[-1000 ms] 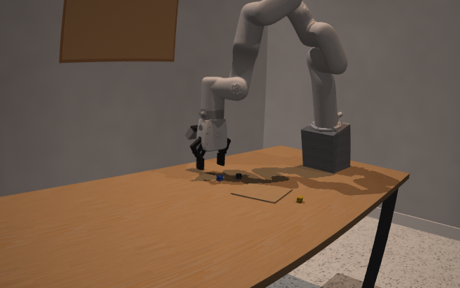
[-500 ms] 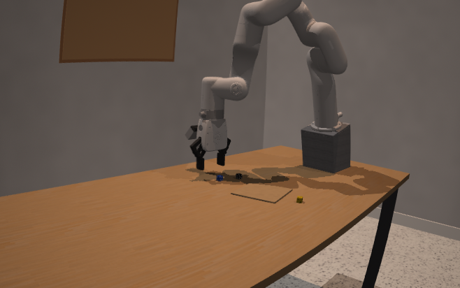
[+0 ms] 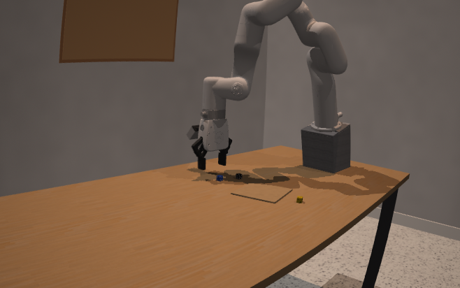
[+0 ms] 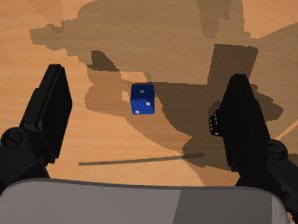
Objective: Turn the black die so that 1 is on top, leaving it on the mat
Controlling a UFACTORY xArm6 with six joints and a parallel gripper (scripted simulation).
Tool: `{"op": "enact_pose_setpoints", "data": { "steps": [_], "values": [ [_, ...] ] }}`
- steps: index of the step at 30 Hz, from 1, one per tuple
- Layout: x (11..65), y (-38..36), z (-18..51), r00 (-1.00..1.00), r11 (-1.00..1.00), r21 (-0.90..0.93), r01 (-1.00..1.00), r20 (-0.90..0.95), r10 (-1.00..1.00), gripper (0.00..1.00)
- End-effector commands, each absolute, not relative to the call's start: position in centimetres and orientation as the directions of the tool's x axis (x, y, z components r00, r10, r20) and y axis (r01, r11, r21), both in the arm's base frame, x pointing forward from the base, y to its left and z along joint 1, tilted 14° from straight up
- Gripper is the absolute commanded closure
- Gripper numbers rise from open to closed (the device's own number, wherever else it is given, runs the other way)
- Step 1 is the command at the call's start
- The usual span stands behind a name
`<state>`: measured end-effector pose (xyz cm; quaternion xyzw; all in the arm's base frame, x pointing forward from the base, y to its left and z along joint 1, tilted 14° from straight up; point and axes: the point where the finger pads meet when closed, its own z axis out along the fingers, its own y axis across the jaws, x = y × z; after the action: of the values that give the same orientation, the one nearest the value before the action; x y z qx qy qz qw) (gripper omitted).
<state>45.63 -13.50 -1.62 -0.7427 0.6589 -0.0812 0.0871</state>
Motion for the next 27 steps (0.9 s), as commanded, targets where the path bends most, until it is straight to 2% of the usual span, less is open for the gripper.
{"op": "enact_pose_setpoints", "data": {
  "steps": [1,14,27],
  "values": [
    [44.3,-13.2,-1.9,0.118,-0.116,-0.239,-0.964,0.006,-0.993,0.0],
    [39.9,-12.1,-2.9,0.118,-0.116,-0.239,-0.964,0.006,-0.993,0.0],
    [39.6,-12.0,-3.0,0.118,-0.116,-0.239,-0.964,0.006,-0.993,0.0]
  ]
}}
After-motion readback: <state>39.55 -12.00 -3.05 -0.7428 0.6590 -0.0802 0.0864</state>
